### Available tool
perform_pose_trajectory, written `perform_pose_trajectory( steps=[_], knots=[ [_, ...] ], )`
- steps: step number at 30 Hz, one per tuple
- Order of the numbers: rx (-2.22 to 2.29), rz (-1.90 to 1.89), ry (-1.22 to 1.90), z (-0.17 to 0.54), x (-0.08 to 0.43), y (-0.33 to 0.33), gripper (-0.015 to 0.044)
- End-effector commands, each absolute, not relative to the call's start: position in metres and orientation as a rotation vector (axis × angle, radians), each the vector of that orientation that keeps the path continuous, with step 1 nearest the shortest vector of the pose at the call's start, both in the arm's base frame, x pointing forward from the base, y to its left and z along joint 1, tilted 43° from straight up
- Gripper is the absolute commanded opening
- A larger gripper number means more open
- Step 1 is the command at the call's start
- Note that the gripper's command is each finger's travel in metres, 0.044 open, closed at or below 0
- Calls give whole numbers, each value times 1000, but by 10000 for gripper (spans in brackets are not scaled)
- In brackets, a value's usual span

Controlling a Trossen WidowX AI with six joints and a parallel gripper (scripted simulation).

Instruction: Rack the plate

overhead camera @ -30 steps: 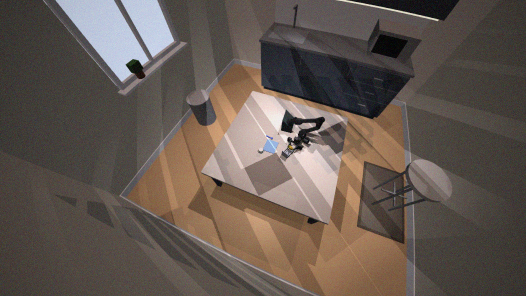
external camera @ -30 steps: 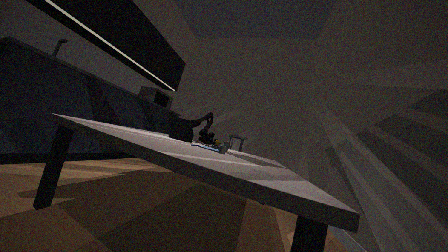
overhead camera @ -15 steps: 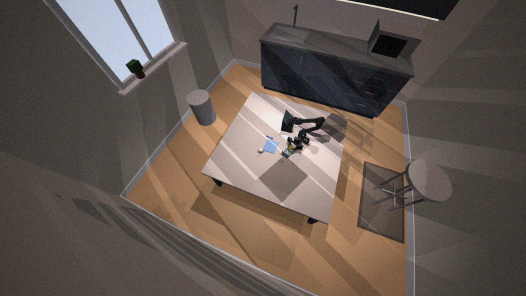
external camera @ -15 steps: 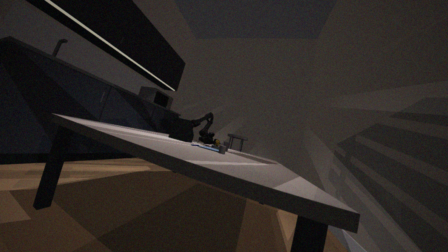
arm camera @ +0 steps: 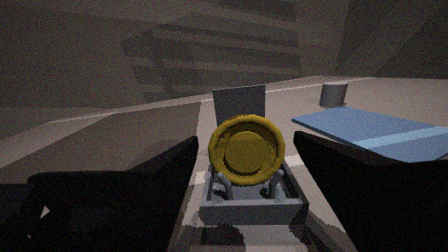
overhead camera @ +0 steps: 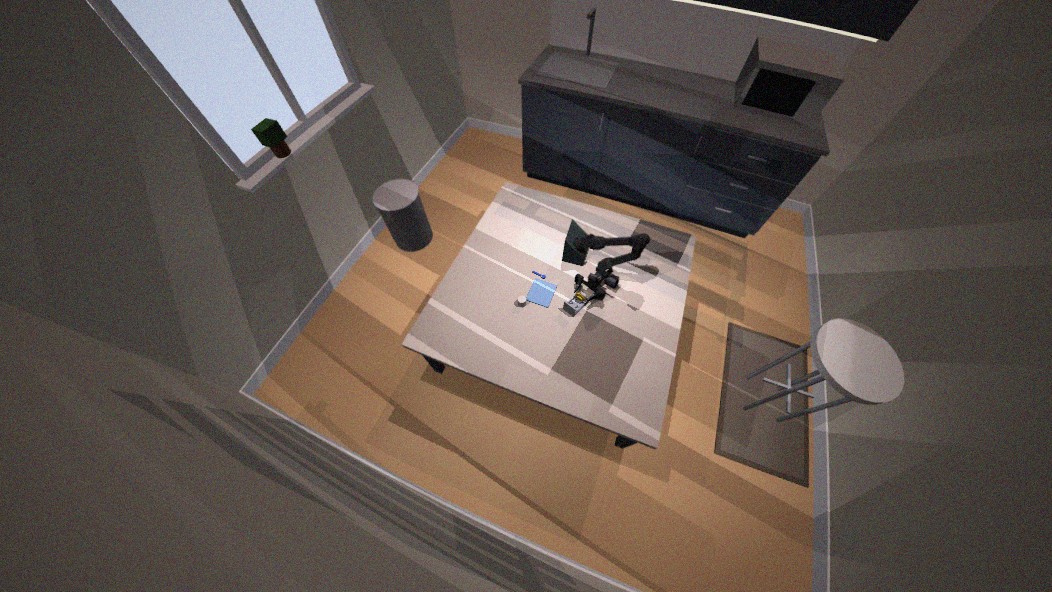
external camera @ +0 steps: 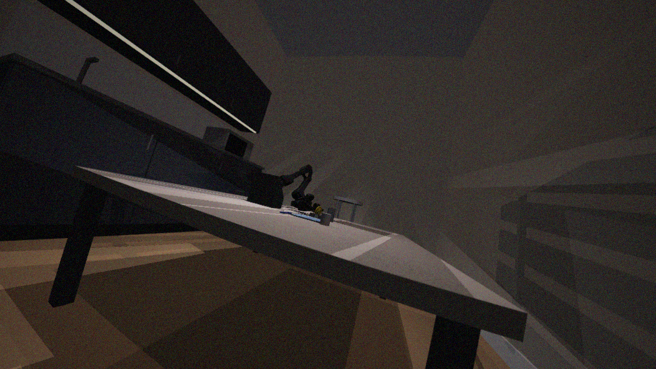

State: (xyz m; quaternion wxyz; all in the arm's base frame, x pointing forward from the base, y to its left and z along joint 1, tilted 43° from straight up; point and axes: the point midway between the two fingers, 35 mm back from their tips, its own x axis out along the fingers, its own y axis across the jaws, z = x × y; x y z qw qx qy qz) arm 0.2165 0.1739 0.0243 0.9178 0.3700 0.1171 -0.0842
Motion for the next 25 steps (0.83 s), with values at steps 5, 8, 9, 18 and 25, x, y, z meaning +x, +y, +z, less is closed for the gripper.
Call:
perform_pose_trajectory(
  steps=[5, 8, 9, 18, 25],
  knots=[
    [757, -183, 251, 44, 225, 163, 400],
    [753, -187, 256, 61, 230, 151, 400],
    [752, -187, 257, 66, 232, 147, 400],
    [730, -179, 242, 111, 242, 106, 400],
    [682, -188, 262, 113, 248, 104, 400]
  ],
)
